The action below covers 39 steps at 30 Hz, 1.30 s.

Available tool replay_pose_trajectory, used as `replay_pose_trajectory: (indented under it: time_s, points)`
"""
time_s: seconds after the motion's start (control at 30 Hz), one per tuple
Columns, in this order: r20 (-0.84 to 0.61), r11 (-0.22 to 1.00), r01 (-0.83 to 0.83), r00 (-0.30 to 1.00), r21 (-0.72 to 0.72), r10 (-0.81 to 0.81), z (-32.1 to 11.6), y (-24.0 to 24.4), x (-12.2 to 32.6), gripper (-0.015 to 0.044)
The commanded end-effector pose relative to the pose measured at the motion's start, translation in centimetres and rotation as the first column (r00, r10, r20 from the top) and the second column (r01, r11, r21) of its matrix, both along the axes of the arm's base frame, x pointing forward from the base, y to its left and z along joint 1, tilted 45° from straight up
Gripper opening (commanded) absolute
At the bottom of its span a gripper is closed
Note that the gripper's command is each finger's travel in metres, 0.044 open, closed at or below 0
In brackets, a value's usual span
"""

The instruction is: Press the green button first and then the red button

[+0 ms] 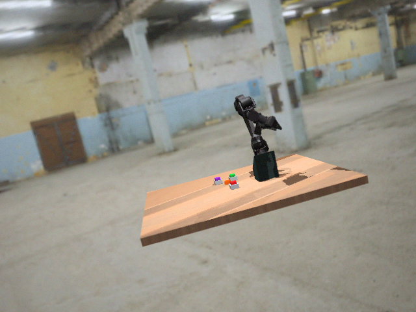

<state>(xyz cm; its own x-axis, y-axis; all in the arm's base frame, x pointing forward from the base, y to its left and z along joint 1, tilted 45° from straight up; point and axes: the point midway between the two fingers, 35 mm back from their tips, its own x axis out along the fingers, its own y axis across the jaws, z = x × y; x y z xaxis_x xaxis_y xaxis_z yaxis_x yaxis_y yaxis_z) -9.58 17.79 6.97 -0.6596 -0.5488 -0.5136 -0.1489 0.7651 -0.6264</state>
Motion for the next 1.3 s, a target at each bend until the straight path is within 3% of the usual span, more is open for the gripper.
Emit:
replay_pose_trajectory:
  time_s: [0.0, 0.2, 0.33, 0.47, 0.63, 0.83, 1.03, 1.27]
  points:
    - [0.003, 1.000, -0.003, 1.000, 0.009, 0.003, 0.0, 0.0, 0.3, 0.0400]
    - [0.154, 0.961, -0.135, 0.983, 0.243, 0.099, -0.2, -0.8, 8.8, 0.0400]
    - [0.312, 0.914, -0.261, 0.936, 0.311, 0.161, 0.1, -3.0, 15.2, 0.0400]
    - [0.465, 0.881, -0.383, 0.856, 0.277, 0.226, 1.2, -6.6, 21.0, 0.0400]
    - [0.593, 0.868, -0.484, 0.732, 0.109, 0.334, 3.8, -13.0, 26.5, 0.0400]
    - [0.598, 0.857, -0.490, 0.643, -0.160, 0.479, 8.0, -21.2, 28.9, 0.0400]
    - [0.595, 0.856, -0.489, 0.642, -0.169, 0.484, 8.2, -21.4, 29.0, 0.0400]
    - [0.596, 0.856, -0.488, 0.640, -0.171, 0.484, 4.1, -25.6, 29.9, 0.0216]
